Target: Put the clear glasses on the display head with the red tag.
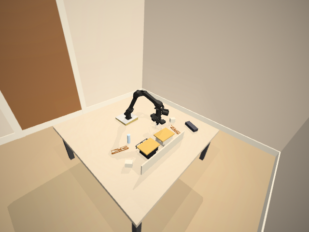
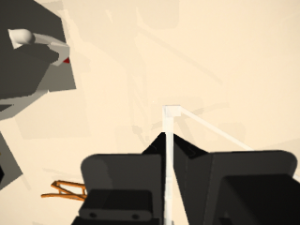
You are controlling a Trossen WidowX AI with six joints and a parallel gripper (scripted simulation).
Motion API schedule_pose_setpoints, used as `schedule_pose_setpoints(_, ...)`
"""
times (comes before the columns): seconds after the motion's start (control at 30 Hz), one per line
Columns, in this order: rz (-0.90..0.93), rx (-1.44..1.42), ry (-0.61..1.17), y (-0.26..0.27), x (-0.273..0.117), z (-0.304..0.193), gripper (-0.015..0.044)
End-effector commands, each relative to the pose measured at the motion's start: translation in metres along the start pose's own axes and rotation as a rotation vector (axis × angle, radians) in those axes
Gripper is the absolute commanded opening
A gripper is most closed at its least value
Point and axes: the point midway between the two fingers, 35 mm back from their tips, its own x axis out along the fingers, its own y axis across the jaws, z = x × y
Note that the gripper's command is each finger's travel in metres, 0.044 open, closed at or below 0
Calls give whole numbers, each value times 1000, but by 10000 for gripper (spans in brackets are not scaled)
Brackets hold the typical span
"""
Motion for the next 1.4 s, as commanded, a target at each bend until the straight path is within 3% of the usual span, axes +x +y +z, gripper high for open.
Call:
schedule_pose_setpoints(0.0, 2, 1, -4, 2, 0, 5, 0)
schedule_pose_setpoints(1.37, 2, 1, -5, 5, 0, 18, 0)
